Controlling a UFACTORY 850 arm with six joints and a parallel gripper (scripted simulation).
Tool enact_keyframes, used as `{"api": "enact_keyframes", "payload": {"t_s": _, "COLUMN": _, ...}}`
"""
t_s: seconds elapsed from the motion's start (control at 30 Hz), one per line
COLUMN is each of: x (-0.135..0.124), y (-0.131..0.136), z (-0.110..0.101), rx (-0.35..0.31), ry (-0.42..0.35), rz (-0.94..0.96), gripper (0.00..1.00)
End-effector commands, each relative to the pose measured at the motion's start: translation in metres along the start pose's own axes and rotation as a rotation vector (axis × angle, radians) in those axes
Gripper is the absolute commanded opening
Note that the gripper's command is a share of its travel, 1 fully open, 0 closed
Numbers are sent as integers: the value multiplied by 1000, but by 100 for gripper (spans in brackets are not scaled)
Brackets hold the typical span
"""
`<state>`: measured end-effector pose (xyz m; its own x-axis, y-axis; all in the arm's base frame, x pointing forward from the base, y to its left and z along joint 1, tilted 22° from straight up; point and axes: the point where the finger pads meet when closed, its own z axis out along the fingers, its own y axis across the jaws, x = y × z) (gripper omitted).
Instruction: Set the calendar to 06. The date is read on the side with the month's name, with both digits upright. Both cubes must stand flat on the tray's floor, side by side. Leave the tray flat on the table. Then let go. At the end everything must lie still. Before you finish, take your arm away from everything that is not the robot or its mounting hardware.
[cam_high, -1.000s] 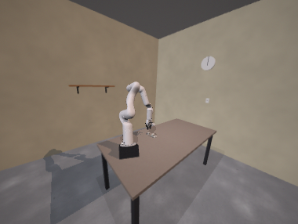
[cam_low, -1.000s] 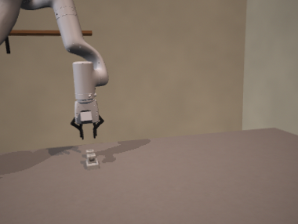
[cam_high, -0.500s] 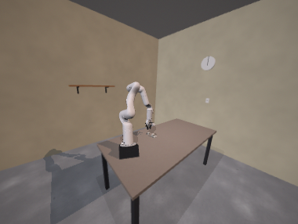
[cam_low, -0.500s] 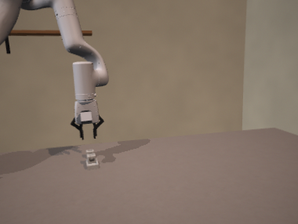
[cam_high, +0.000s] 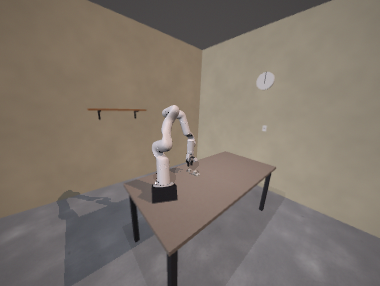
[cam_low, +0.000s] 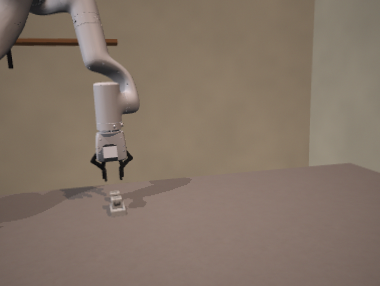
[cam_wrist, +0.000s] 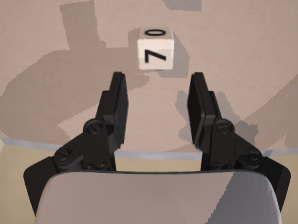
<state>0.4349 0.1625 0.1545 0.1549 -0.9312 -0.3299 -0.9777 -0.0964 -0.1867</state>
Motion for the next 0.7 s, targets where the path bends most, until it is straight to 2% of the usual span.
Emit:
{"api": "enact_keyframes", "payload": {"t_s": 0.0, "x": 0, "y": -1, "z": 4, "rx": 2, "ry": 0, "rz": 0, "gripper": 49}}
{"api": "enact_keyframes", "payload": {"t_s": 0.67, "x": -1, "y": -1, "z": 30, "rx": 2, "ry": 0, "rz": 0, "gripper": 49}}
